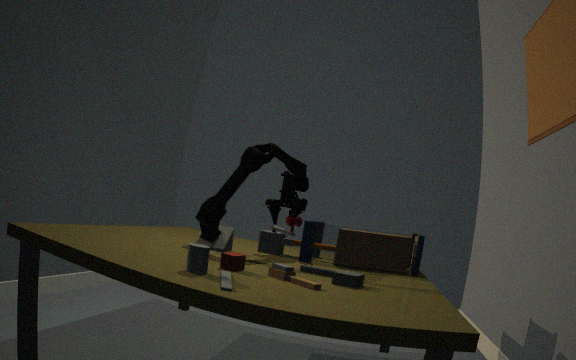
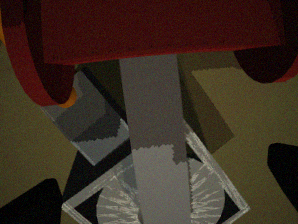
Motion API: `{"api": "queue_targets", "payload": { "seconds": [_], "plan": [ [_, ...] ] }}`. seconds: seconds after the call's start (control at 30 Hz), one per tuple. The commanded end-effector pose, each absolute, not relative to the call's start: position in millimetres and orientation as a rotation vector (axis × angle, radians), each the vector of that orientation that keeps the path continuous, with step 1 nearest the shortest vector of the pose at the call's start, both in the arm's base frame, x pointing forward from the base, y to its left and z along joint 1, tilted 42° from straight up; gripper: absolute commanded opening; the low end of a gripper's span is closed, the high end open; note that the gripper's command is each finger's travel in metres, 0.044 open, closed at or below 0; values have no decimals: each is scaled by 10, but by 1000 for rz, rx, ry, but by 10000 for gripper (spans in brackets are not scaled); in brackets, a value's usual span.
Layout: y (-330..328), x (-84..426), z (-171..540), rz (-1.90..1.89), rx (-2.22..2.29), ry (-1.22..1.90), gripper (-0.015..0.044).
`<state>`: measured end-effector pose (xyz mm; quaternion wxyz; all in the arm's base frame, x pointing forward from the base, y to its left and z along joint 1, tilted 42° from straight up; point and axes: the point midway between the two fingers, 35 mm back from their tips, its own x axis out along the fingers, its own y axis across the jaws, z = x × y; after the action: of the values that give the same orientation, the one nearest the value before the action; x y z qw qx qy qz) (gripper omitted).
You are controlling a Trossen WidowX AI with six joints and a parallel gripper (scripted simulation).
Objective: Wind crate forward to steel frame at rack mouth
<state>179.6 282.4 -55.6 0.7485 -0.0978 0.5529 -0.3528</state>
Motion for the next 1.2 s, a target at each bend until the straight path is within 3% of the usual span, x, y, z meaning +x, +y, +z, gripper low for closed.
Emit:
{"api": "queue_targets", "payload": {
  "seconds": [0.0,0.67,1.07,1.17],
  "plan": [
    [2798,1811,-592,-763,-215,1205,440],
    [2599,1858,-827,-763,-215,1204,440],
    [2634,1846,-801,-764,-208,1207,125],
    [2634,1846,-801,-764,-208,1207,105]
  ]
}}
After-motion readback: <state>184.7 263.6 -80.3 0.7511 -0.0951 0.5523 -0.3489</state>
